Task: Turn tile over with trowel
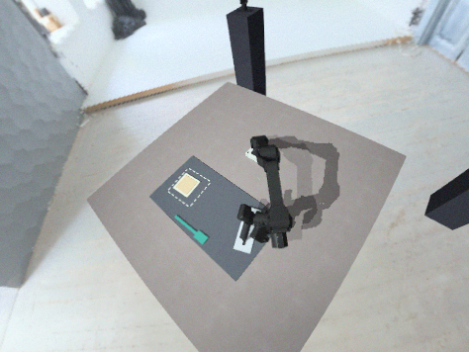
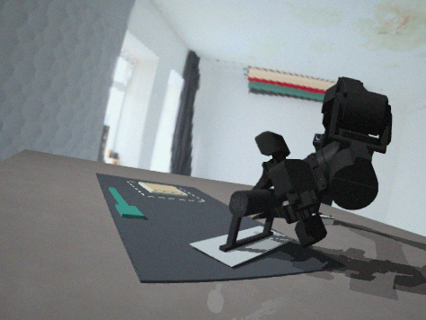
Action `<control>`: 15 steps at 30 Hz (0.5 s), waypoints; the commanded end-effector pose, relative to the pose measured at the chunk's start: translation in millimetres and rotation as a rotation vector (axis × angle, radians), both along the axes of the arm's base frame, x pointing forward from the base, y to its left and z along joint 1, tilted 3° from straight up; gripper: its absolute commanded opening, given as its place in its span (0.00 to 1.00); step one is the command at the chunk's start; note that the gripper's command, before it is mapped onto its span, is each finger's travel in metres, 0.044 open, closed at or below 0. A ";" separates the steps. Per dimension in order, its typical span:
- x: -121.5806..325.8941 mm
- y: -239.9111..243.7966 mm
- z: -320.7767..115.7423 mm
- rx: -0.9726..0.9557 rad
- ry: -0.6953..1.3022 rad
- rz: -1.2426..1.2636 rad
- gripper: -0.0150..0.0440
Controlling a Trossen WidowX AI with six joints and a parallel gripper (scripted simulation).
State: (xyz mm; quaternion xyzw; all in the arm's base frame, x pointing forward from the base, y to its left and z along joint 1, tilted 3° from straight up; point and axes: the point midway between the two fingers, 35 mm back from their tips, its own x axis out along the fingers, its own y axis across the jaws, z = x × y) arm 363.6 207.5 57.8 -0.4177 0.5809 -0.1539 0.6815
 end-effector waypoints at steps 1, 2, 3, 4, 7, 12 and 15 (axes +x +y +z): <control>1.9 1.1 -3.8 0.013 -0.013 -0.017 0.25; 2.0 1.3 -5.3 0.014 -0.013 -0.021 0.25; 2.0 1.4 -6.5 0.015 -0.013 -0.024 0.25; 2.0 1.5 -7.3 0.016 -0.013 -0.026 0.25; 2.0 1.5 -7.5 0.016 -0.014 -0.026 0.34; 2.0 1.5 -7.5 0.016 -0.014 -0.026 0.57; 2.0 1.5 -7.5 0.016 -0.014 -0.026 0.70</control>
